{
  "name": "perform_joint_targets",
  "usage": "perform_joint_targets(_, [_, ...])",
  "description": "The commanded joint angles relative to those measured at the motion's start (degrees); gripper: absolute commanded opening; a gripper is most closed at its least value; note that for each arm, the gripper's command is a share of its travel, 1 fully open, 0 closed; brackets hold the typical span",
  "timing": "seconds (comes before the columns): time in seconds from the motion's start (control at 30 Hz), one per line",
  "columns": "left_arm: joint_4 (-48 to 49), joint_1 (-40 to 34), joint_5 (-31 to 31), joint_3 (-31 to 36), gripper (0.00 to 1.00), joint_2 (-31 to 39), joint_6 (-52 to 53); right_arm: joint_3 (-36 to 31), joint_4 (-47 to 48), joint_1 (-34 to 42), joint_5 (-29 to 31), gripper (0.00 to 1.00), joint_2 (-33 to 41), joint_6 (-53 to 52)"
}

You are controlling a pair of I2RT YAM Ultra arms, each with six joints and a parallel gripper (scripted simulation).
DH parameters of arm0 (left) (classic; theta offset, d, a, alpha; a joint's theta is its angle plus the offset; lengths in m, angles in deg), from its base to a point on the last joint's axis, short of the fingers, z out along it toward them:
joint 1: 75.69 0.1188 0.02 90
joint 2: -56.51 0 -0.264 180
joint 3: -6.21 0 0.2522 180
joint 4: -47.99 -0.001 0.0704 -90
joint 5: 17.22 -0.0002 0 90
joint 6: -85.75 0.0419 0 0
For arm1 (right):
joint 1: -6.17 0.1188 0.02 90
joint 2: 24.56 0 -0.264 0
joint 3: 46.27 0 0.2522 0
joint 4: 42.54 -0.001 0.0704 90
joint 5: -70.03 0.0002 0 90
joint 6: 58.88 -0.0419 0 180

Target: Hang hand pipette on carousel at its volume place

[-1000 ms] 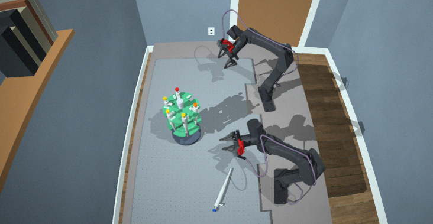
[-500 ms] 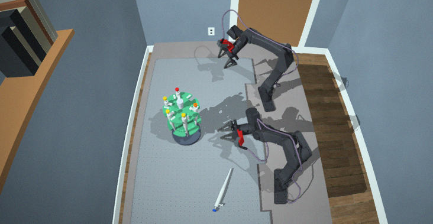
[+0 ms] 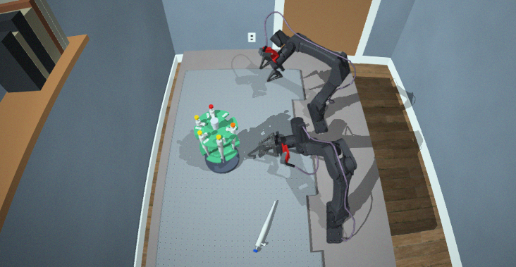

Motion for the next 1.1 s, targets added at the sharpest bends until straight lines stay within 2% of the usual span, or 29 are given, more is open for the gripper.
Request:
perform_joint_targets(0.0, [0.69,0.38,3.30,-2.78,0.49,2.06,-1.31,1.40,0.82,-0.48,-1.21,1.00,-0.01,0.28])
perform_joint_targets(0.03, [2.54,-1.00,4.40,-4.39,0.49,-1.89,-2.24,1.40,0.82,-0.48,-1.21,1.00,-0.01,0.28])
perform_joint_targets(0.23, [9.45,-3.32,11.22,-15.77,0.49,-13.76,-5.87,1.40,0.82,-0.48,-1.21,1.00,-0.01,0.28])
perform_joint_targets(0.33, [10.02,-3.99,12.74,-22.27,0.49,-18.55,-4.49,1.40,0.82,-0.48,-1.21,1.00,-0.01,0.28])
perform_joint_targets(0.83, [17.32,-2.41,13.08,-21.43,0.49,-20.15,1.98,1.40,0.82,-0.48,-1.21,1.00,-0.01,0.28])
perform_joint_targets(1.07, [21.63,-0.81,10.50,-22.86,0.49,-20.65,5.59,1.40,0.82,-0.48,-1.21,1.00,-0.01,0.28])
